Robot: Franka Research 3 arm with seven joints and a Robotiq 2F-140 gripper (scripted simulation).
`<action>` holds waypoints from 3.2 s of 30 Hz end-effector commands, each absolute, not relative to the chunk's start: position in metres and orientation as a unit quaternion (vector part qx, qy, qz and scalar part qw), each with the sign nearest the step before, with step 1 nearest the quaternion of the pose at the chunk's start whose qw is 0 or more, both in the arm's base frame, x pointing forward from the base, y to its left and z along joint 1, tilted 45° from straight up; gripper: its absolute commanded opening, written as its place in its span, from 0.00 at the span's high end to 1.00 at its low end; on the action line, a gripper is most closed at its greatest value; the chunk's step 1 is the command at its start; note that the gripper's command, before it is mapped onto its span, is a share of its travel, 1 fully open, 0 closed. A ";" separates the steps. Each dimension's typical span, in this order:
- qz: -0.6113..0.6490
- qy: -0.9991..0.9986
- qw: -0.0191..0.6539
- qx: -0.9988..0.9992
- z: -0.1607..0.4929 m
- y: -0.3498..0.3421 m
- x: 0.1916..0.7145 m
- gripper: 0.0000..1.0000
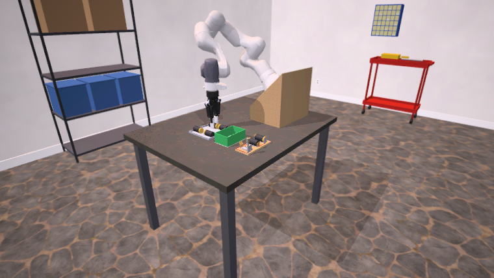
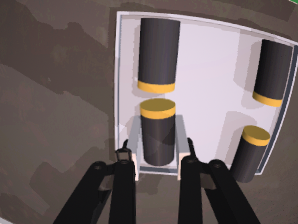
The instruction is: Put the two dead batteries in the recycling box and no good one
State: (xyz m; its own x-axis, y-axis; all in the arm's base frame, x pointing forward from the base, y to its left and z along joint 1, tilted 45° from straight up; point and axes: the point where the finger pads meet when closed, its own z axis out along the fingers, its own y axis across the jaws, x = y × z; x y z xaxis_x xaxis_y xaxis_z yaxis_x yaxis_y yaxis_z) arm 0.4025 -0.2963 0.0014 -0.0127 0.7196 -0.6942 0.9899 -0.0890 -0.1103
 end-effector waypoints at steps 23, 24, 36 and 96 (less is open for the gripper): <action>-0.312 0.639 0.217 0.669 0.032 -0.268 0.409 0.84; -0.312 0.639 0.217 0.669 0.033 -0.267 0.409 0.84; -0.312 0.639 0.217 0.669 0.072 -0.229 0.417 0.84; -0.303 0.612 0.229 0.694 -0.082 -0.067 0.516 0.84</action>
